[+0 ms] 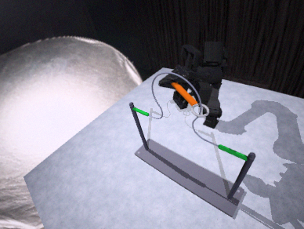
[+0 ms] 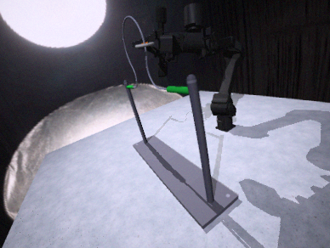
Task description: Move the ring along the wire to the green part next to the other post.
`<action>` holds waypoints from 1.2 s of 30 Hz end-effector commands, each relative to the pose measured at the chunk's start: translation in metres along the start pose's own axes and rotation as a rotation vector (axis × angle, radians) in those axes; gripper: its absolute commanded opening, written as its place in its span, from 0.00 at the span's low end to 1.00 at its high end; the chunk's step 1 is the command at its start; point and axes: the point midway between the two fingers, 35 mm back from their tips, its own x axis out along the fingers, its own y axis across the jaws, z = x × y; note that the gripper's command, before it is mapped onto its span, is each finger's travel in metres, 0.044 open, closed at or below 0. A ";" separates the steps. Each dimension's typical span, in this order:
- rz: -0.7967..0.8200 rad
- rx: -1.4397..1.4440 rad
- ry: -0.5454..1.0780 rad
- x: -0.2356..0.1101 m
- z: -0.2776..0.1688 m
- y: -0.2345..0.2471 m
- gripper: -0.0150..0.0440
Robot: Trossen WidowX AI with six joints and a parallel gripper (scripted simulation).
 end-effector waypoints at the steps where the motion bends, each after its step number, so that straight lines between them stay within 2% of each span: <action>1: -0.014 -0.043 -0.009 0.000 0.001 0.002 0.00; 36: -0.119 -0.240 -0.033 0.001 0.001 -0.001 0.00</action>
